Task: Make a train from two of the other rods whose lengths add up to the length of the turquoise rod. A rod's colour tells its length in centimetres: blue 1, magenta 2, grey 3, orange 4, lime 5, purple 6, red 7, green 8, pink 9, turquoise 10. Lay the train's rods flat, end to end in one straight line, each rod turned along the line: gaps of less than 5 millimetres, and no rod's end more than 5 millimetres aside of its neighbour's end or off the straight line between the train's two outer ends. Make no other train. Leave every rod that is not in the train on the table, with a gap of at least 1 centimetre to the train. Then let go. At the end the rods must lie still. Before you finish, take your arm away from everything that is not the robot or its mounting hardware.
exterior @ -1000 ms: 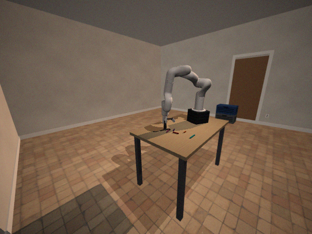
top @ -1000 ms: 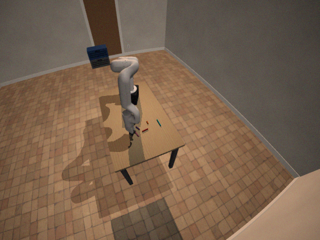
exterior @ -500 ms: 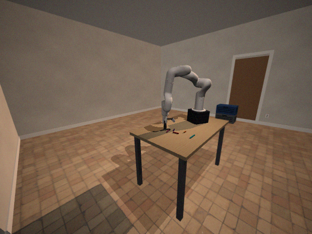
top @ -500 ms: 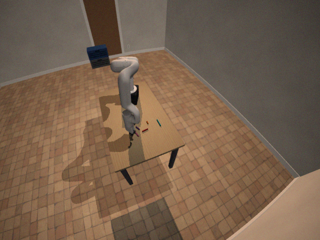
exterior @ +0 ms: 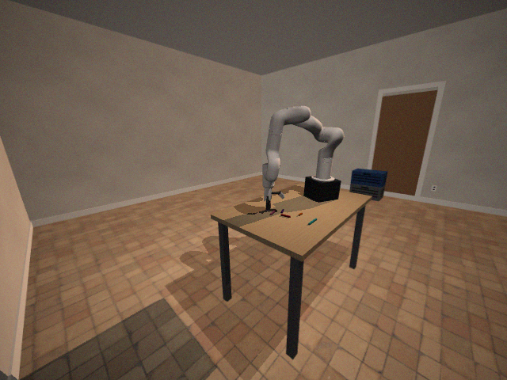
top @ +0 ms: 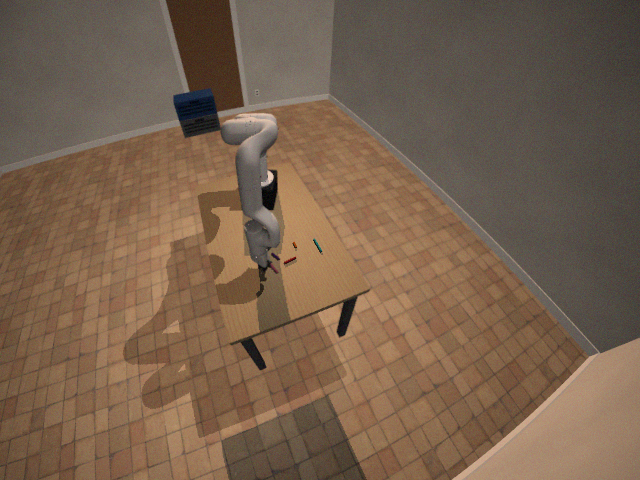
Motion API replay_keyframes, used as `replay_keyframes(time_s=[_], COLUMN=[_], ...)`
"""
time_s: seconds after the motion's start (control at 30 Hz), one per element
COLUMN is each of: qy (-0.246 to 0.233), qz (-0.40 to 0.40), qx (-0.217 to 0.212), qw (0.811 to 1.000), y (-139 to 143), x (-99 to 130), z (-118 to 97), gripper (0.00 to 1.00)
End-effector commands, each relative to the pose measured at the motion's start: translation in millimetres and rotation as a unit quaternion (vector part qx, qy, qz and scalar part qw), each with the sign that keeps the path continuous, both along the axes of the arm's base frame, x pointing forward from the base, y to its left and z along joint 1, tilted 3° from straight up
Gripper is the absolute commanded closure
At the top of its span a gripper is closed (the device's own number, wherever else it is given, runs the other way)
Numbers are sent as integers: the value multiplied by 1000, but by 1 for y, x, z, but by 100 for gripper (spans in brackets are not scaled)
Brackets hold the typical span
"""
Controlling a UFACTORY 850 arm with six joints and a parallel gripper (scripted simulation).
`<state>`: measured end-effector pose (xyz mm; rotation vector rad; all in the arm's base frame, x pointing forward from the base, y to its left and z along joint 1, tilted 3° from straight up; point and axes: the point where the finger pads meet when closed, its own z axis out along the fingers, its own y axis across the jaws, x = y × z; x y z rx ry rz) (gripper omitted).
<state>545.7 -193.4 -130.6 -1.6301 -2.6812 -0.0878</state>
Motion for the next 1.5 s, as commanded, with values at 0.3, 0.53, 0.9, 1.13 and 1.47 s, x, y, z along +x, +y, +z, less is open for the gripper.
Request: replay_keyframes(time_s=[0.3,0.53,0.9,1.13,1.47], qy=[-1,-1,-1,-1,-1], qz=[0,0,0,0,0], qx=[0,0,0,0,0], qw=[1000,1000,1000,1000,1000], y=[0,0,0,0,0], x=[1,1,1,1,1], z=[-7,-11,-13,-13,-13], gripper=[76,76,76,76,76])
